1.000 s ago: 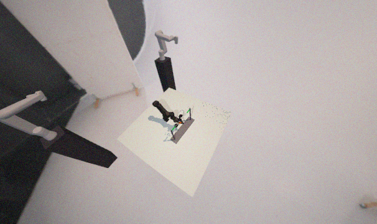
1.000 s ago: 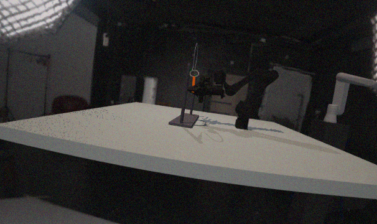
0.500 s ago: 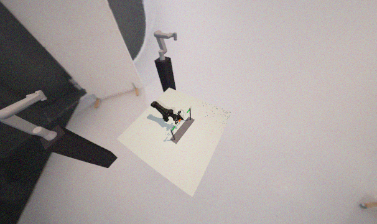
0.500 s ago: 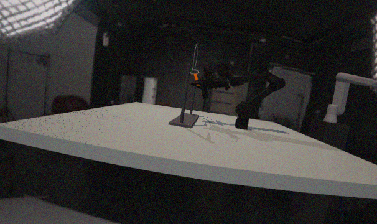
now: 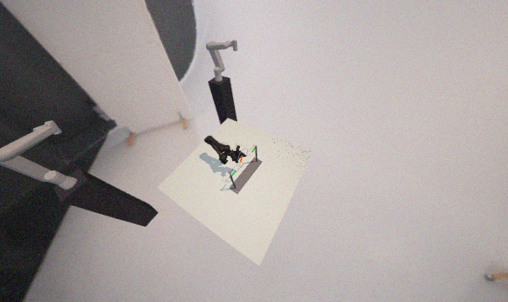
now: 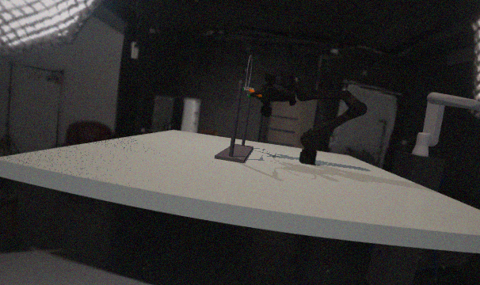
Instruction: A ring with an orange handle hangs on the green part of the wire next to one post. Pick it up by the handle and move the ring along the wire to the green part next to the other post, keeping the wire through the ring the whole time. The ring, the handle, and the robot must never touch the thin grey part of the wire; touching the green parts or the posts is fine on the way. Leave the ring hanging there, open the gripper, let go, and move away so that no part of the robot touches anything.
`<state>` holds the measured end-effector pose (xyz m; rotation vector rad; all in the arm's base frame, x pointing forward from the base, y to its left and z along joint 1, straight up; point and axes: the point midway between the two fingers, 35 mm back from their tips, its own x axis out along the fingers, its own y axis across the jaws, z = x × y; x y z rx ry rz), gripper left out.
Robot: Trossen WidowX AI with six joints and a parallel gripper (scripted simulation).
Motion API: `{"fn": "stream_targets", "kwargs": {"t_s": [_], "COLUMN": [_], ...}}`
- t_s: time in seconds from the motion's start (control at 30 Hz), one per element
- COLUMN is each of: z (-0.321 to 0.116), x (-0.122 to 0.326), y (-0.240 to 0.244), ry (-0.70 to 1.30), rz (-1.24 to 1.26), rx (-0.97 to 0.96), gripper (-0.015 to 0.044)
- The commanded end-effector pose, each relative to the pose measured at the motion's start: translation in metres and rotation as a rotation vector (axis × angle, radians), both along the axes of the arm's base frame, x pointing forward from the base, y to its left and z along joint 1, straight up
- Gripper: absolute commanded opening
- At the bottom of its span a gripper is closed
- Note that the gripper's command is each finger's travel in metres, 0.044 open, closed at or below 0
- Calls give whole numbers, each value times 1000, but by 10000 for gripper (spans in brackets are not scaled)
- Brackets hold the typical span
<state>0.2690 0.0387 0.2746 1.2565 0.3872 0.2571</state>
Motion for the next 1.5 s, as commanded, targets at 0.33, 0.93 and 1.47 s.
{"fn": "stream_targets", "kwargs": {"t_s": [0.33,0.93,1.47], "z": [41,88,115], "x": [-3,-4,-5], "y": [7,1,-10], "ry": [-10,-23,-22], "rz": [22,28,31], "rx": [250,544,658], "gripper": [-150,-150,-150]}}
